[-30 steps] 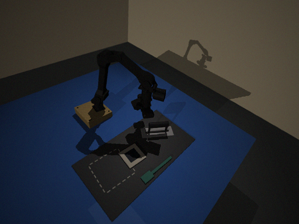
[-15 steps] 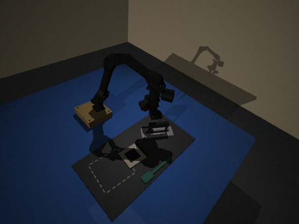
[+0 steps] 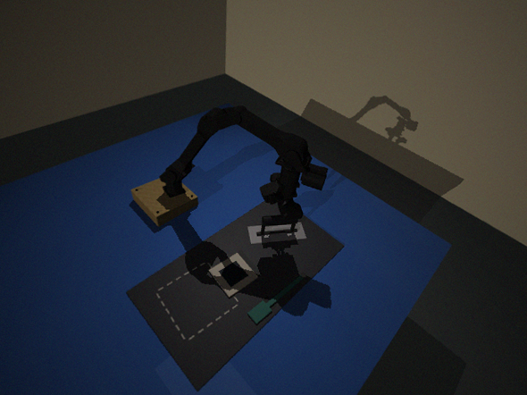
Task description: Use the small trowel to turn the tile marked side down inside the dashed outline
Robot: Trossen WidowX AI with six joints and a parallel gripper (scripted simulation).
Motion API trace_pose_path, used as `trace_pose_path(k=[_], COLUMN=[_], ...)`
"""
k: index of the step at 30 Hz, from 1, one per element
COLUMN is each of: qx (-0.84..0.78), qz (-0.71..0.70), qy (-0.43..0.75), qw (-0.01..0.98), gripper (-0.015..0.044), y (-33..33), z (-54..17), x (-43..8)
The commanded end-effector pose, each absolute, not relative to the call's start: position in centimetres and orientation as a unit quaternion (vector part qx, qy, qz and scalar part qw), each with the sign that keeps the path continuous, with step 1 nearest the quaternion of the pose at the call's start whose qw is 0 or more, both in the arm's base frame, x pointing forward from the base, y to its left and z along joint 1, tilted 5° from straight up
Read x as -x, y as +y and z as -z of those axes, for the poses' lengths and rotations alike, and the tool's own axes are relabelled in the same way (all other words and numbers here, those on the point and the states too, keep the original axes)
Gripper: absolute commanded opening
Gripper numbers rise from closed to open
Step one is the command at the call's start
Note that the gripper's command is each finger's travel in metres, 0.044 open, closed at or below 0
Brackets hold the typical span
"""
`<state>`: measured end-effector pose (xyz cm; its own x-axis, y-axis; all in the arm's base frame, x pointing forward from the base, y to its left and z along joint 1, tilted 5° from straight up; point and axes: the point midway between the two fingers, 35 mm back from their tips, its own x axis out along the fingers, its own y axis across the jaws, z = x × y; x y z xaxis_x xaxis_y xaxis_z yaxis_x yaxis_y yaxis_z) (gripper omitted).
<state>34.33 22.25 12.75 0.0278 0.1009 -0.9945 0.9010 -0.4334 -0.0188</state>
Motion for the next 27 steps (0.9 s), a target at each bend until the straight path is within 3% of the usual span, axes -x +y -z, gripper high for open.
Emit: trace_pose_path(k=[1,25,27], qx=[-0.623,-0.623,-0.623], qz=[0.573,0.573,0.573], qy=[0.402,0.402,0.402], qw=[0.350,0.350,0.350], gripper=[0.0270,0.0270,0.0217], y=[22.4,22.7,22.7], z=[-11.9,-8.3,-8.3], x=[-34.6,-34.6,-34.6])
